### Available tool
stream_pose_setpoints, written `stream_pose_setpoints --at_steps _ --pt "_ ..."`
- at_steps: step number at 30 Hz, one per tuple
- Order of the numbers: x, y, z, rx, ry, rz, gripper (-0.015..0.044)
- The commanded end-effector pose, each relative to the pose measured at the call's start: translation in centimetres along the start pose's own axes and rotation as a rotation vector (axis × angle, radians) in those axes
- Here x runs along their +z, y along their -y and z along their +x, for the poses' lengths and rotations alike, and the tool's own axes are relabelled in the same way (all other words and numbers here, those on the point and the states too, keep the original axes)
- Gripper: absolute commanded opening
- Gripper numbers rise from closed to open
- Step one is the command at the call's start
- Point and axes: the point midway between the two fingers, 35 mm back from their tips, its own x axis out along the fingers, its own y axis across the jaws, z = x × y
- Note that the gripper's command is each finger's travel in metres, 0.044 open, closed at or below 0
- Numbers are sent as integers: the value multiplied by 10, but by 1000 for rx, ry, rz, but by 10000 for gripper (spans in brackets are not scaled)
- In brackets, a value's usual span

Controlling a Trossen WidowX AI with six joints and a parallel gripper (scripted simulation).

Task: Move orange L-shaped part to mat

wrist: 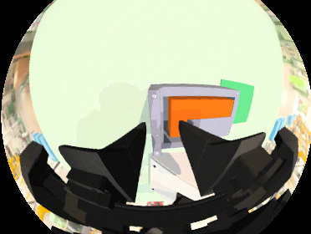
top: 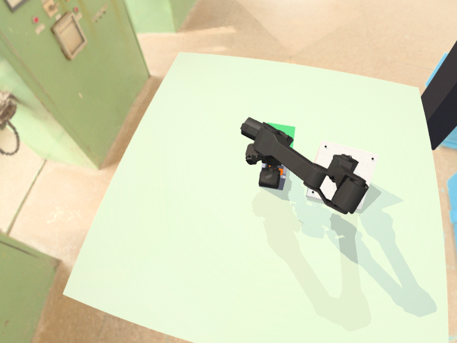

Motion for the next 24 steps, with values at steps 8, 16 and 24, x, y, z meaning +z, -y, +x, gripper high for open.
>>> stream_pose_setpoints --at_steps 8,16,24 --pt "-3 -3 23 10 3 -1 180" --pt "-2 -3 36 10 3 -1 180" --pt "-2 -4 48 11 3 -1 180"
